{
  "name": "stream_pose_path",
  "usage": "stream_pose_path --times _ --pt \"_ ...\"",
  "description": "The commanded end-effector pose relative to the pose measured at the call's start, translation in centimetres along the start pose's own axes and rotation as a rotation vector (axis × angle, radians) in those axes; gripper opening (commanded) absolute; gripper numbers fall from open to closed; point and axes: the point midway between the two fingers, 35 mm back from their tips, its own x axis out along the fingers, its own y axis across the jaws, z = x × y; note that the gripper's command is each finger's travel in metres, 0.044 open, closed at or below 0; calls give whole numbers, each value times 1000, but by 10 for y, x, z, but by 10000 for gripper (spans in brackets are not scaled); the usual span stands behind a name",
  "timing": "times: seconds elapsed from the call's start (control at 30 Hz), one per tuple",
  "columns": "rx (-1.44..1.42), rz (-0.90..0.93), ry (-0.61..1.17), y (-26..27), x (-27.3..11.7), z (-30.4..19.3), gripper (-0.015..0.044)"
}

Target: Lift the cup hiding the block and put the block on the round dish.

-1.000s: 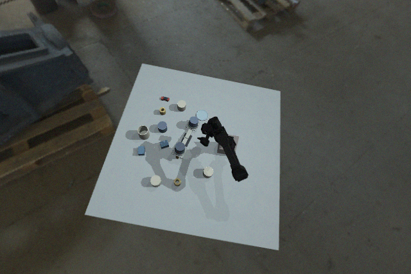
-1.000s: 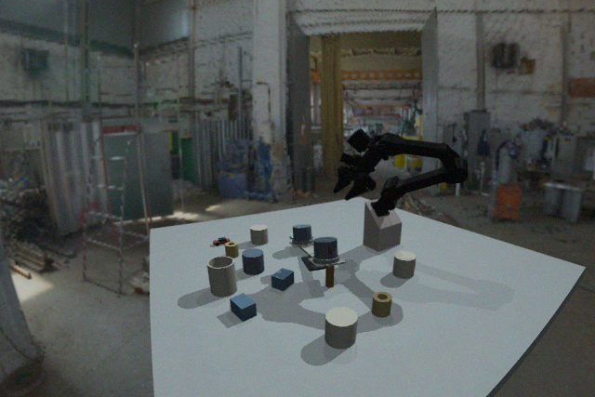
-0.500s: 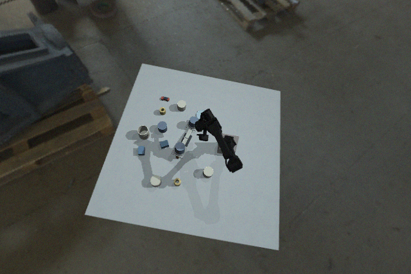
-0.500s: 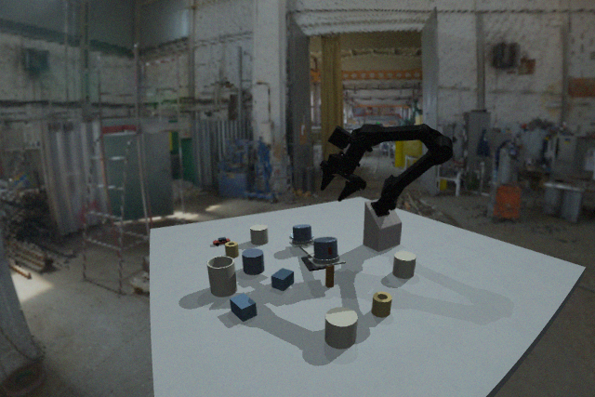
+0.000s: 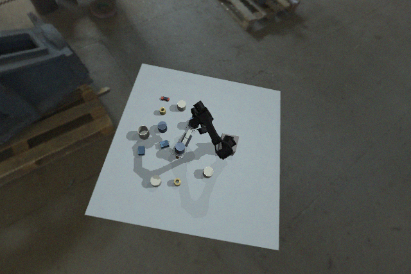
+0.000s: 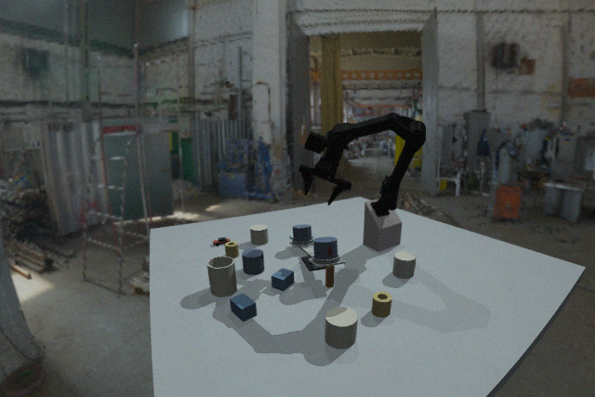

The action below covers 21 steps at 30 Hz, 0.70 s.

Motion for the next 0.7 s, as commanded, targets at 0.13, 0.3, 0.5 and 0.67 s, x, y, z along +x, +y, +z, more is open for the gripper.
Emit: stream_pose_path --times 0.13,0.3,0.5,0.67 --pt "-261 102 72 -26 29 -11 440" --pt "-413 174 100 -38 49 -20 440" --pt "-595 269 120 -51 76 -35 440" --pt "-725 342 125 -58 97 -47 440"
